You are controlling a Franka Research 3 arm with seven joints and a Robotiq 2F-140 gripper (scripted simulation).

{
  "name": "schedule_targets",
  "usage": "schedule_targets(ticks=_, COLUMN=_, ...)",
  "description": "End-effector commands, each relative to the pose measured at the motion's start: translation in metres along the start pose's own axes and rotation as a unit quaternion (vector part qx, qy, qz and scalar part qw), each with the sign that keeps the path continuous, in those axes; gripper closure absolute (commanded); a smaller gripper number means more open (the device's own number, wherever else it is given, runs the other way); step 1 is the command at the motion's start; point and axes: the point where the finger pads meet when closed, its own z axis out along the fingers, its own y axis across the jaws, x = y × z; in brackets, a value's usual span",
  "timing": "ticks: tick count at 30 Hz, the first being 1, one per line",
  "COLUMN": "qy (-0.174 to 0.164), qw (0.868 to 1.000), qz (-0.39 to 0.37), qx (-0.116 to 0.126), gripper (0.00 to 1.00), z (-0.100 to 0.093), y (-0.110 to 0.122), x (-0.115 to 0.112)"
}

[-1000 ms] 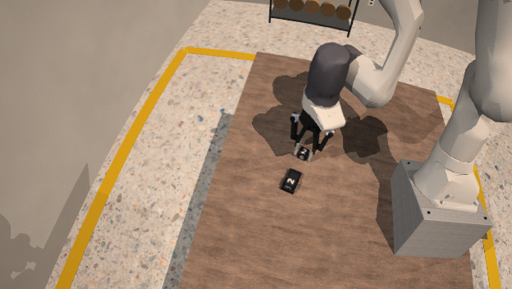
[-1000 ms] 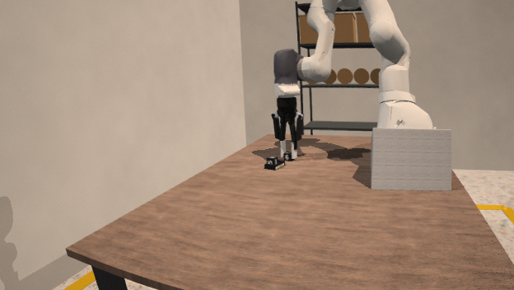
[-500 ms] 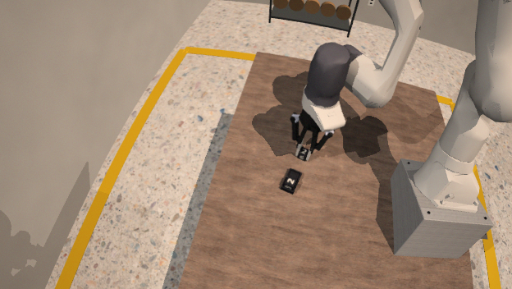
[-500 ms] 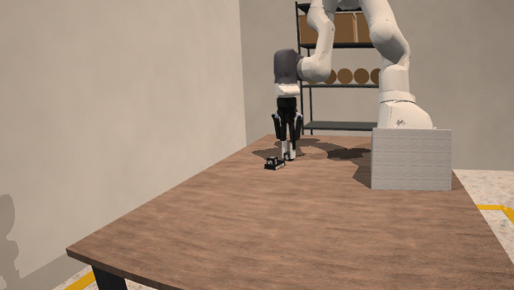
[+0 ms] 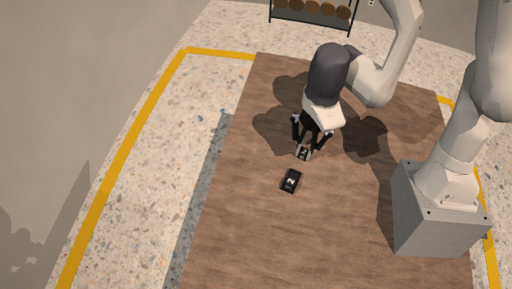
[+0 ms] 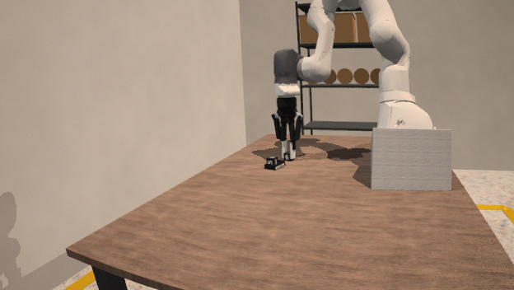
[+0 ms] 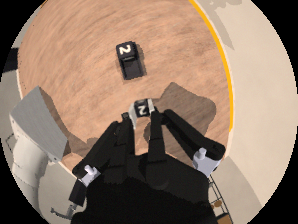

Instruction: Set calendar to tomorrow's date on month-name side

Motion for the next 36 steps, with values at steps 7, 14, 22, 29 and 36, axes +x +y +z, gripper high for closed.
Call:
schedule_targets(ticks=7, qy=0.001, qw=1.000, qz=0.001, qx=-0.001, gripper=0.84, z=0.000, y=0.001, x=0.001)
schedule_targets(ticks=14, qy=0.001, qw=1.000, qz=0.001, qx=-0.001, gripper=0.84, z=-0.020, y=0.001, x=0.001)
schedule_targets(ticks=22, qy=0.001, qw=1.000, qz=0.001, qx=-0.001, gripper=0.84, z=-0.063, y=0.001, x=0.001)
schedule_targets(ticks=29, qy=0.001, qw=1.000, qz=0.001, qx=-0.001, gripper=0.84, z=-0.098, y=0.000, x=0.001)
schedule_targets(ticks=36, qy=0.001, qw=1.000, qz=0.001, qx=-0.001, gripper=0.84, z=-0.100, y=0.000, x=0.001)
